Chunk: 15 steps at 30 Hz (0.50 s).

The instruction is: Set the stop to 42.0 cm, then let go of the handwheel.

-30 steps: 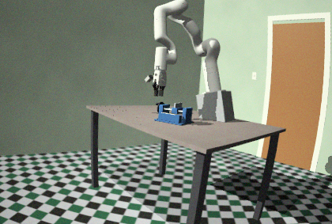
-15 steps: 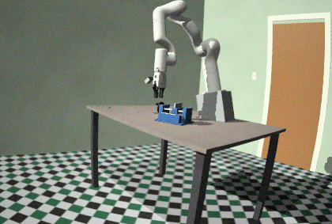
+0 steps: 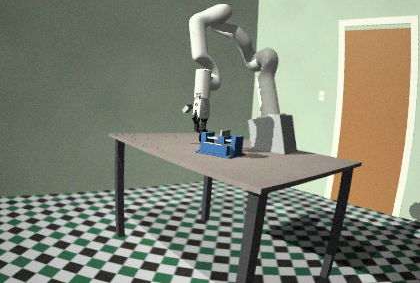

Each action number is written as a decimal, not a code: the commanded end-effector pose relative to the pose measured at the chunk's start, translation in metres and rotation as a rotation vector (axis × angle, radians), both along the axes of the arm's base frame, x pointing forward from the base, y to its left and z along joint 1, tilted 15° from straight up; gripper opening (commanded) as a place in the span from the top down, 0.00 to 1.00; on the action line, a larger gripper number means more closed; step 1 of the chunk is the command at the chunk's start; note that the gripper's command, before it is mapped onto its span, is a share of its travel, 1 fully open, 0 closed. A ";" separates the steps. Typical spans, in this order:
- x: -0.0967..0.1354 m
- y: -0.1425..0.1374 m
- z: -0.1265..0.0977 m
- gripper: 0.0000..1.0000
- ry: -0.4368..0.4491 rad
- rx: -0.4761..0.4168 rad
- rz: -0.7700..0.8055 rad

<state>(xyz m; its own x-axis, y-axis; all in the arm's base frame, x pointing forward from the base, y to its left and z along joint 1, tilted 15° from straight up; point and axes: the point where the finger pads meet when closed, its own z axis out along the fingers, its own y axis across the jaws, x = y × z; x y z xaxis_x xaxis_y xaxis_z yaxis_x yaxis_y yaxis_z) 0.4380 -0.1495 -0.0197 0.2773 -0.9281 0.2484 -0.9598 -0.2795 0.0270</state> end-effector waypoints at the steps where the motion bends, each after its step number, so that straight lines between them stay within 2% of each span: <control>1: 0.002 -0.003 -0.012 0.43 -0.012 -0.002 0.002; 15: 0.002 -0.005 -0.016 0.43 -0.012 -0.002 0.002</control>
<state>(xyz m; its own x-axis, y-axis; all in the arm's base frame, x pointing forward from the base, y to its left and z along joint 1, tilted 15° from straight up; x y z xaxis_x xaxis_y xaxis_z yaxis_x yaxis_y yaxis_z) 0.4393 -0.1540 -0.0363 0.2763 -0.9273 0.2525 -0.9595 -0.2810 0.0182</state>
